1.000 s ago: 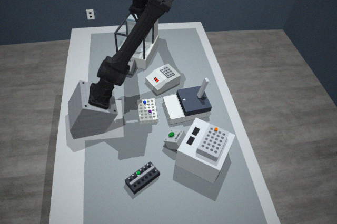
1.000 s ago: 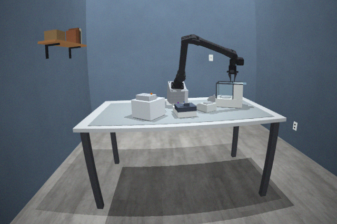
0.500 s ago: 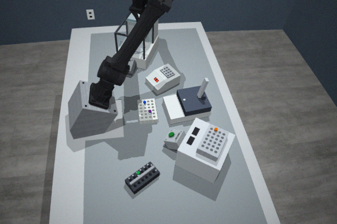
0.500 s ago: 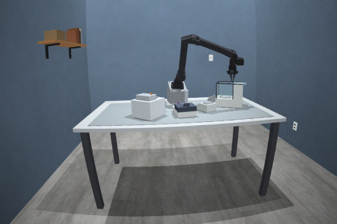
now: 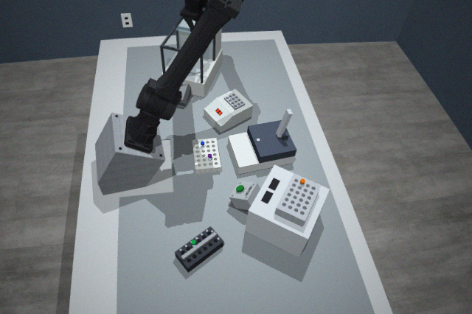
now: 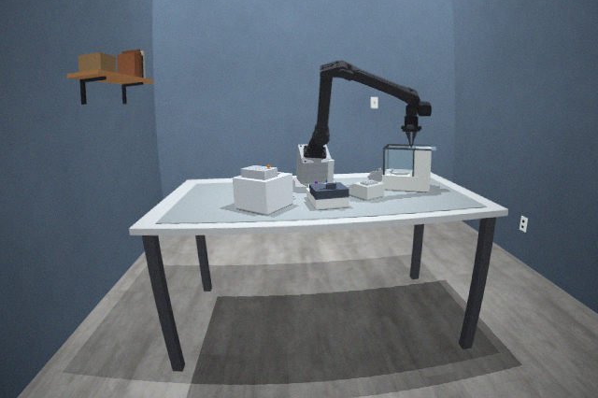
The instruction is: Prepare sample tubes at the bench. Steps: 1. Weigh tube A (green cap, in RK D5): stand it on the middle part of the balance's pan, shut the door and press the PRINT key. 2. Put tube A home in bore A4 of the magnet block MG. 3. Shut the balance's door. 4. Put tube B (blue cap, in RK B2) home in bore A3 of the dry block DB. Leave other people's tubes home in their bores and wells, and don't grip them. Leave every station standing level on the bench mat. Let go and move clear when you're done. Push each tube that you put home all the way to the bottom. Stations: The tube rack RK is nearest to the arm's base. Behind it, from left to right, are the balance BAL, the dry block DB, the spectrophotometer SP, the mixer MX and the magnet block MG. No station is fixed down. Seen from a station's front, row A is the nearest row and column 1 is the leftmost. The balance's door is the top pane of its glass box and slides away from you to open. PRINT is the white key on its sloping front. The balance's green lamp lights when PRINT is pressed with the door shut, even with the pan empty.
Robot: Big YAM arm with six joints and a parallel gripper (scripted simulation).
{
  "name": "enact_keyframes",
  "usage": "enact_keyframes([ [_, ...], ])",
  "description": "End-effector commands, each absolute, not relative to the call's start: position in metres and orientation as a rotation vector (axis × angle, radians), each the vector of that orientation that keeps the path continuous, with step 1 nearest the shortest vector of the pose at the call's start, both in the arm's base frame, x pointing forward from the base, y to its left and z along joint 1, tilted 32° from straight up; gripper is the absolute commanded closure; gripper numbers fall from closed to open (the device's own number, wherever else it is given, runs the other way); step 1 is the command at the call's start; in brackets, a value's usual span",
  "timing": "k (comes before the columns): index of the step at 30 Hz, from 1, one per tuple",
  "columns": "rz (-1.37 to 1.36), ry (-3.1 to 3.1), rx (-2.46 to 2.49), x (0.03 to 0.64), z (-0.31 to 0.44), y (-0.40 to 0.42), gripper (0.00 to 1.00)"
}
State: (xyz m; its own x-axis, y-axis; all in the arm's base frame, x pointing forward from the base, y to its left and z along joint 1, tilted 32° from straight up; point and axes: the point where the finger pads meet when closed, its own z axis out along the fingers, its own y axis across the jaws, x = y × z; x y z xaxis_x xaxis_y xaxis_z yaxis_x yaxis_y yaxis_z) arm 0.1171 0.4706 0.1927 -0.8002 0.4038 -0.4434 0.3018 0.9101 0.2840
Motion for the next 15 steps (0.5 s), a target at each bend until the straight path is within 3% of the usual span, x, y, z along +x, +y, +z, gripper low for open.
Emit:
enact_keyframes([
  [1, 0.303, 2.565, 0.509, 0.109, 0.202, 0.467, 0.94],
  [15, 0.309, 2.565, 0.506, 0.103, 0.198, 0.456, 0.94],
])
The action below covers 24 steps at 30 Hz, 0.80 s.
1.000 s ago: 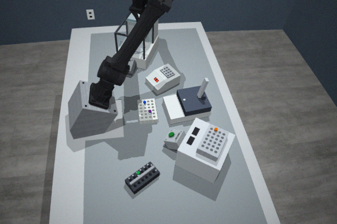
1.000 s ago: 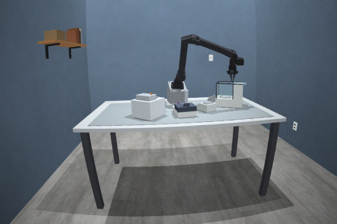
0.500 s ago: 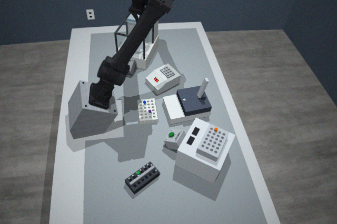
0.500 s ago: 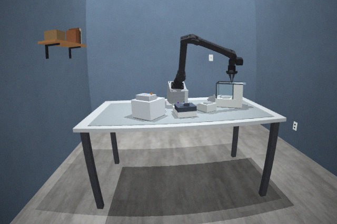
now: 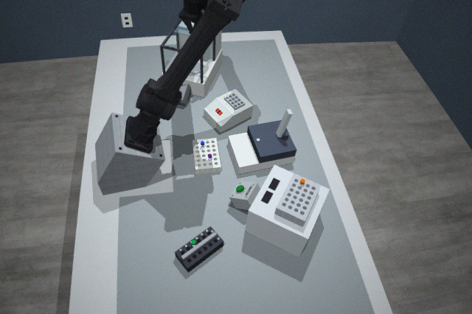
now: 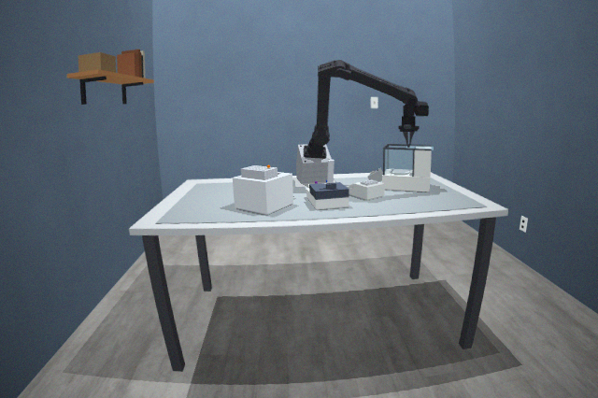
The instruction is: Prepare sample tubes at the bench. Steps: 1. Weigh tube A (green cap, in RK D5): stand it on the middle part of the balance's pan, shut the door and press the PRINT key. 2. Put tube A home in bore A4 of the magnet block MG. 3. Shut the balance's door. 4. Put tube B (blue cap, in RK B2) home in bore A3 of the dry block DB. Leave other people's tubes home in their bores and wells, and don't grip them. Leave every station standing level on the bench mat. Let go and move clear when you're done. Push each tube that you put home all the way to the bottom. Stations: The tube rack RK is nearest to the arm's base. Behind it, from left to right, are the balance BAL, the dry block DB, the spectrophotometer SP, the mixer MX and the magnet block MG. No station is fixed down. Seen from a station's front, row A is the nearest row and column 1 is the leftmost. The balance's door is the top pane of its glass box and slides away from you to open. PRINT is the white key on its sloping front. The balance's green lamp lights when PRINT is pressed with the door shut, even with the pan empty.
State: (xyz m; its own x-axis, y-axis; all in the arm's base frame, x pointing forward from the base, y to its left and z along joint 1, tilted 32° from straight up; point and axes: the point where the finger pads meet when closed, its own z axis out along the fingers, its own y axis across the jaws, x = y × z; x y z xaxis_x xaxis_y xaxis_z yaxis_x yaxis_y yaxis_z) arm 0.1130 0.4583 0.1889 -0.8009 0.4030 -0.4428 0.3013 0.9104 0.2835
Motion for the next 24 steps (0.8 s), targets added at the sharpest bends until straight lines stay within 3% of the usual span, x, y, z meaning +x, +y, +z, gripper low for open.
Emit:
enact_keyframes([
  [1, 0.309, 2.565, 0.506, 0.103, 0.198, 0.456, 0.94],
  [24, 0.307, 2.564, 0.506, 0.098, 0.192, 0.437, 0.94],
])
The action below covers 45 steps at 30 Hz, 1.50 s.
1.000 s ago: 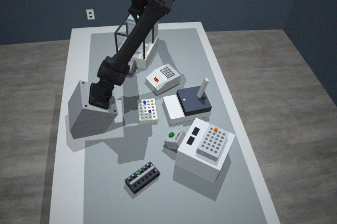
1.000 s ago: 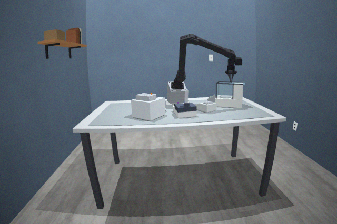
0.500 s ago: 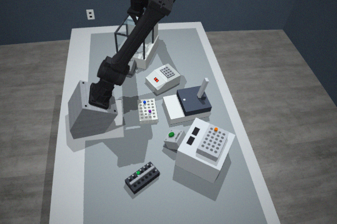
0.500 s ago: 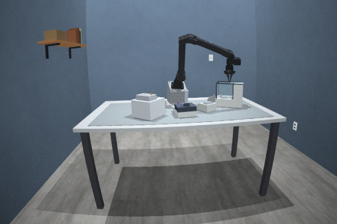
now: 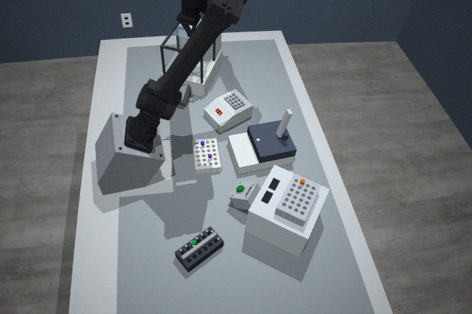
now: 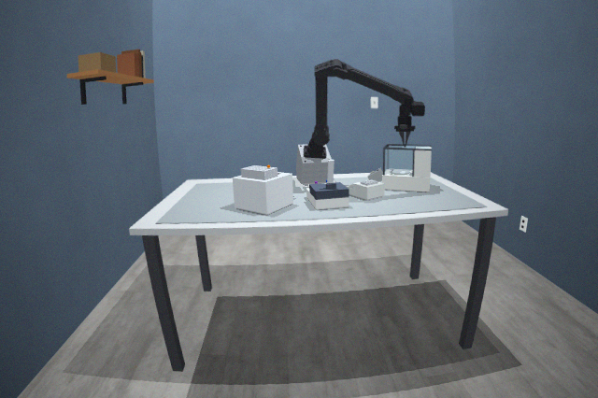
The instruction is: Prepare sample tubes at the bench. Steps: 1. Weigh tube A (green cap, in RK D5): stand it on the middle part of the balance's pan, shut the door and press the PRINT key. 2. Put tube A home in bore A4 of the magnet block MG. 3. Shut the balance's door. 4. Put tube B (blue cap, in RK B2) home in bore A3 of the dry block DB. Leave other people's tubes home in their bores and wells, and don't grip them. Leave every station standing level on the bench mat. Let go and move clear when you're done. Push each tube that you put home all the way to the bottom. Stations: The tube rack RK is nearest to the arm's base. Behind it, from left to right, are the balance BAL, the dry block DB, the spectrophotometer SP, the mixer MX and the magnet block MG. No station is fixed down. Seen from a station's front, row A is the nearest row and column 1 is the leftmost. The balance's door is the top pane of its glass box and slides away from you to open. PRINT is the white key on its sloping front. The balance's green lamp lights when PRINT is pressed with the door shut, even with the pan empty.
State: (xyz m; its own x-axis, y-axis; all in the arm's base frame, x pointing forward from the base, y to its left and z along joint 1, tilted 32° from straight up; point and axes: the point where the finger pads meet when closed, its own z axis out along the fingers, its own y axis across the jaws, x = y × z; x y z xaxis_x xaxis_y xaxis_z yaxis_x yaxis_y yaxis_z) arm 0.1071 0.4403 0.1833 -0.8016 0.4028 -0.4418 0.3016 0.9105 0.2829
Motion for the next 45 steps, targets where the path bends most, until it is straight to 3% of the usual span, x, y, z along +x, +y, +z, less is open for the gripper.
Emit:
enact_keyframes([
  [1, 0.307, 2.564, 0.506, 0.098, 0.191, 0.437, 0.94],
  [45, 0.304, 2.564, 0.506, 0.087, 0.179, 0.401, 0.94],
])
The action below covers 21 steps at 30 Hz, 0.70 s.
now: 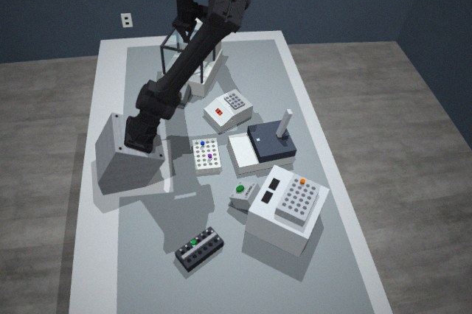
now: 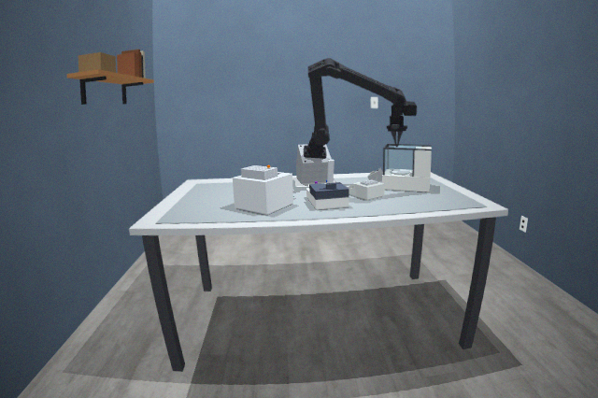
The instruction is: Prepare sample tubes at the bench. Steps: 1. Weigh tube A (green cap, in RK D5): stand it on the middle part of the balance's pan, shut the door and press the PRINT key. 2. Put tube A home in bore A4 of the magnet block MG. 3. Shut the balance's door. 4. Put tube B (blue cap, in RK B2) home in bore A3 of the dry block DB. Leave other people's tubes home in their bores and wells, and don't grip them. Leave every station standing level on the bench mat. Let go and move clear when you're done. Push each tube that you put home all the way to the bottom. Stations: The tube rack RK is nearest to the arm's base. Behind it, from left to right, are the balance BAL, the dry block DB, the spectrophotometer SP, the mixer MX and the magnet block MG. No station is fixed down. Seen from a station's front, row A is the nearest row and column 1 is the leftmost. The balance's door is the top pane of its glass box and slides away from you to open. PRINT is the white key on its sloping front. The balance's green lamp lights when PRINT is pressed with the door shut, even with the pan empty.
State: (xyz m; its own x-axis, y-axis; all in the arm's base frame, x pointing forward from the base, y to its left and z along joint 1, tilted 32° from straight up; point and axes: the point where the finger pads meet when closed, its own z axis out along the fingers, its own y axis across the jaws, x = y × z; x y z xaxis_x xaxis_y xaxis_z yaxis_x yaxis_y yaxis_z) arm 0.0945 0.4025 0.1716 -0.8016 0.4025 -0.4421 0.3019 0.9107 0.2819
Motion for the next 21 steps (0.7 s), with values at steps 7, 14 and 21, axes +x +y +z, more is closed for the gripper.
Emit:
enact_keyframes([
  [7, 0.304, 2.564, 0.506, 0.085, 0.177, 0.396, 0.94],
  [14, 0.303, 2.564, 0.506, 0.083, 0.175, 0.389, 0.94],
  [21, 0.303, 2.564, 0.506, 0.082, 0.173, 0.385, 0.94],
])
